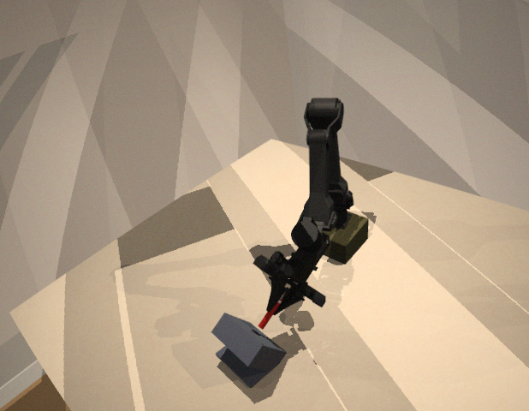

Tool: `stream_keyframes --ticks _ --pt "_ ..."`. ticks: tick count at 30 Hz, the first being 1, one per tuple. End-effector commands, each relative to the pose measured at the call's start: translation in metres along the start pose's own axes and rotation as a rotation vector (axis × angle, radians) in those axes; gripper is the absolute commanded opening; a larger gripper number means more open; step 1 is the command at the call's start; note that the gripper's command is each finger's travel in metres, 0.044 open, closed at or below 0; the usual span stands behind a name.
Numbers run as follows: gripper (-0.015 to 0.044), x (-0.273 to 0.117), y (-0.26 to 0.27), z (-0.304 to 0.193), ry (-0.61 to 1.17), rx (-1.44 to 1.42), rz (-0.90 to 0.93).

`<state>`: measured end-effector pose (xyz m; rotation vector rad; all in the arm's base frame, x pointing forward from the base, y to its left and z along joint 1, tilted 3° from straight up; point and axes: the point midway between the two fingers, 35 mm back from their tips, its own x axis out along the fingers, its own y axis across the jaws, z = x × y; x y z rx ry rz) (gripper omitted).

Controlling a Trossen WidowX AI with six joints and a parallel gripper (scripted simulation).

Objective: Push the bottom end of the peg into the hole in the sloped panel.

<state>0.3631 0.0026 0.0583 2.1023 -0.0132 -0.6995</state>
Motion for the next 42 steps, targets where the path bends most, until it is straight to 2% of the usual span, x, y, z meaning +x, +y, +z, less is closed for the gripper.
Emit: stream_keyframes --ticks 1,42 --pt "0.0 0.0057 0.0043 -0.0045 0.011 0.003 0.009" --pt "0.0 0.0081 0.007 -0.008 0.001 0.002 0.003"
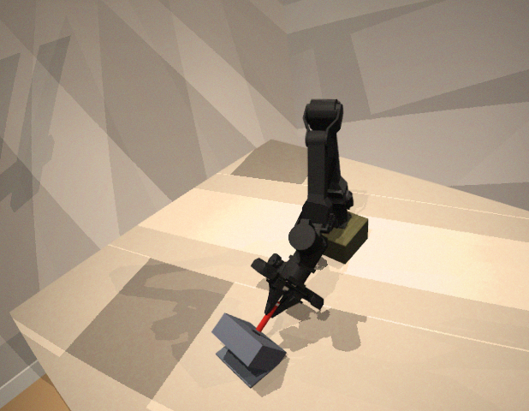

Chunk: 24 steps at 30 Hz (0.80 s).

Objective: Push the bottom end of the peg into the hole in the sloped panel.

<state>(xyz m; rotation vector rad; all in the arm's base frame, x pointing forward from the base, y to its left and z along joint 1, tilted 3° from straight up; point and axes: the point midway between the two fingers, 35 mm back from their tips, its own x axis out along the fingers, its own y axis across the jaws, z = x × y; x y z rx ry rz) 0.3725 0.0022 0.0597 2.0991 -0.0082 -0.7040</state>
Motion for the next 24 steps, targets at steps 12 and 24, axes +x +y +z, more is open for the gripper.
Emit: stream_keyframes --ticks 12,24 --pt "0.0 0.003 0.0044 -0.0034 0.004 0.005 0.008" --pt "0.0 0.0055 0.0042 -0.0039 0.004 0.005 0.008"
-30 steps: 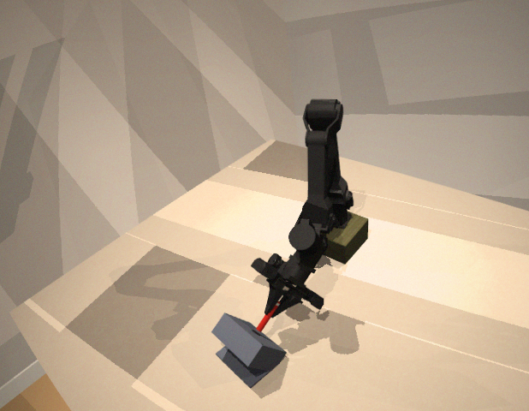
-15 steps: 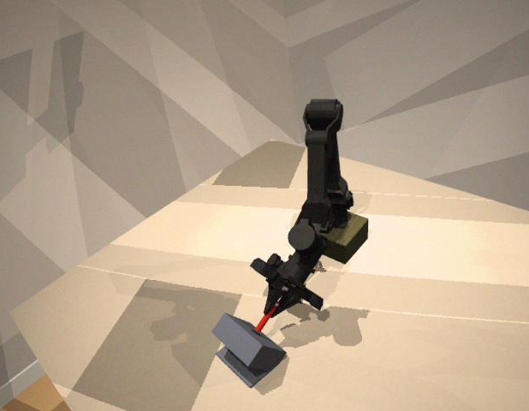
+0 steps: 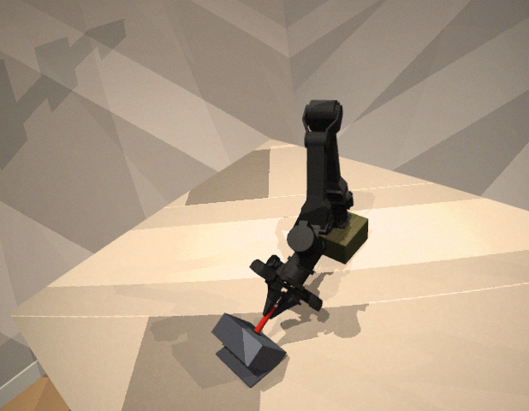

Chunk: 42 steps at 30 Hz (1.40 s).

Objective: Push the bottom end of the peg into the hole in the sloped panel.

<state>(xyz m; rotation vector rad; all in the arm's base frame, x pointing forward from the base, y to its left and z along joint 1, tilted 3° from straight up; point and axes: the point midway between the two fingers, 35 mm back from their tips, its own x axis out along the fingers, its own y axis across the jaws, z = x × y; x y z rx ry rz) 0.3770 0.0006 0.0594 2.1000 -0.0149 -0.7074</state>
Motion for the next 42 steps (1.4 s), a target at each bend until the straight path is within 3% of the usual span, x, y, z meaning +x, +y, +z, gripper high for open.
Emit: stream_keyframes --ticks 1,42 --pt "0.0 0.001 0.002 -0.003 0.008 0.002 0.005" --pt "0.0 0.013 0.001 -0.002 0.008 0.002 0.006"
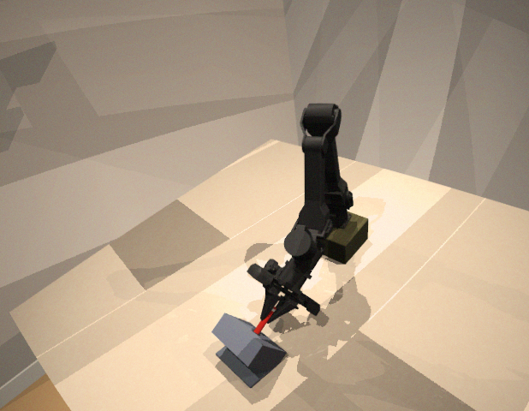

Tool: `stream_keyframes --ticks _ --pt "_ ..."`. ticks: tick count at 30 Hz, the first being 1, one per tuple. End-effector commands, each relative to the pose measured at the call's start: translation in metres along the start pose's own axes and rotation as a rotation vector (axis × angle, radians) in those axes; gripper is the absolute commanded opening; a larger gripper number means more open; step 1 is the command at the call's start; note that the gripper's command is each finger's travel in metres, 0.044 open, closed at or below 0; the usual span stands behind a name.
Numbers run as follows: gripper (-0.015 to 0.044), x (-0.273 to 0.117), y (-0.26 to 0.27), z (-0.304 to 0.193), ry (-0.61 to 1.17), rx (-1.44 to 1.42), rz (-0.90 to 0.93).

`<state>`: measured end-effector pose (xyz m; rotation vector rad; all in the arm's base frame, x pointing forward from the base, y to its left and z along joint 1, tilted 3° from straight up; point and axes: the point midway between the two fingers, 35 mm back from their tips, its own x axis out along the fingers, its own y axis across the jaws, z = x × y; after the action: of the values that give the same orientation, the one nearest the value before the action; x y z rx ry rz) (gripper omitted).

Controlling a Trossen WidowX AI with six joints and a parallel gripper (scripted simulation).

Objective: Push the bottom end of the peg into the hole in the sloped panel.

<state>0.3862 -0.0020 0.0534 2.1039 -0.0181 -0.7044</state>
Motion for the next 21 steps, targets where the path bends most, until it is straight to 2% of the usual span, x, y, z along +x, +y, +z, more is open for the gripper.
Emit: stream_keyframes --ticks 1,21 --pt "0.0 0.0022 0.0015 -0.0022 0.007 -0.001 0.003" --pt "0.0 0.0096 0.0011 -0.0019 0.007 -0.002 0.003"
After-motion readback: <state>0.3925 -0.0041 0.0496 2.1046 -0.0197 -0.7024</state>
